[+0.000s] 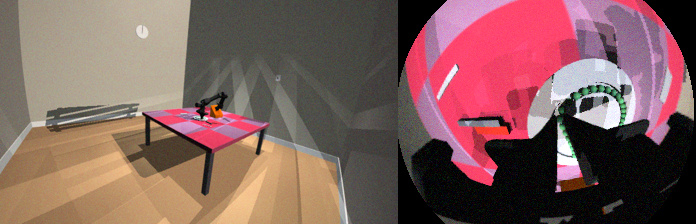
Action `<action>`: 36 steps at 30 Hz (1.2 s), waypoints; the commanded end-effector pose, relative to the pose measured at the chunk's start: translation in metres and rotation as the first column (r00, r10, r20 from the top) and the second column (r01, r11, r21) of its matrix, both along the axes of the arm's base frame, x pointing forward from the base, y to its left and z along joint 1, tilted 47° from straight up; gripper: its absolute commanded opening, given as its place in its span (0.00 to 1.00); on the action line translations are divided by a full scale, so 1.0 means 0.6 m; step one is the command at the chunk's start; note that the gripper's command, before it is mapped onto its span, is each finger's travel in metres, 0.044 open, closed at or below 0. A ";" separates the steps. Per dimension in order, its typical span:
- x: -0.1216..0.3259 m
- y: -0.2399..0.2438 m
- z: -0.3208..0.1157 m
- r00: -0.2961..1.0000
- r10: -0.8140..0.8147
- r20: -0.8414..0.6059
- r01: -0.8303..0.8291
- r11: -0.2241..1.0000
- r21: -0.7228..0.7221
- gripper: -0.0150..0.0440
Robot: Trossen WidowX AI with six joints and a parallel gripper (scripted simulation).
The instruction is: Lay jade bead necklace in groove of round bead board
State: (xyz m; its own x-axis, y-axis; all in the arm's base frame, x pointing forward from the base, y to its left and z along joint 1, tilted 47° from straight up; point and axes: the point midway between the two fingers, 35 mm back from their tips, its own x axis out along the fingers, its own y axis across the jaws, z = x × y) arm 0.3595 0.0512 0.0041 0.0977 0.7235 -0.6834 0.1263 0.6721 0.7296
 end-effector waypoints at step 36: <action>0.003 0.001 0.007 1.000 -0.002 0.001 0.002 1.000 0.000 0.43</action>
State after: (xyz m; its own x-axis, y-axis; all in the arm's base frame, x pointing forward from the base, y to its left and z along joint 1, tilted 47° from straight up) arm 0.3611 0.0524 0.0077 0.0982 0.7236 -0.6832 0.1270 0.6718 0.7298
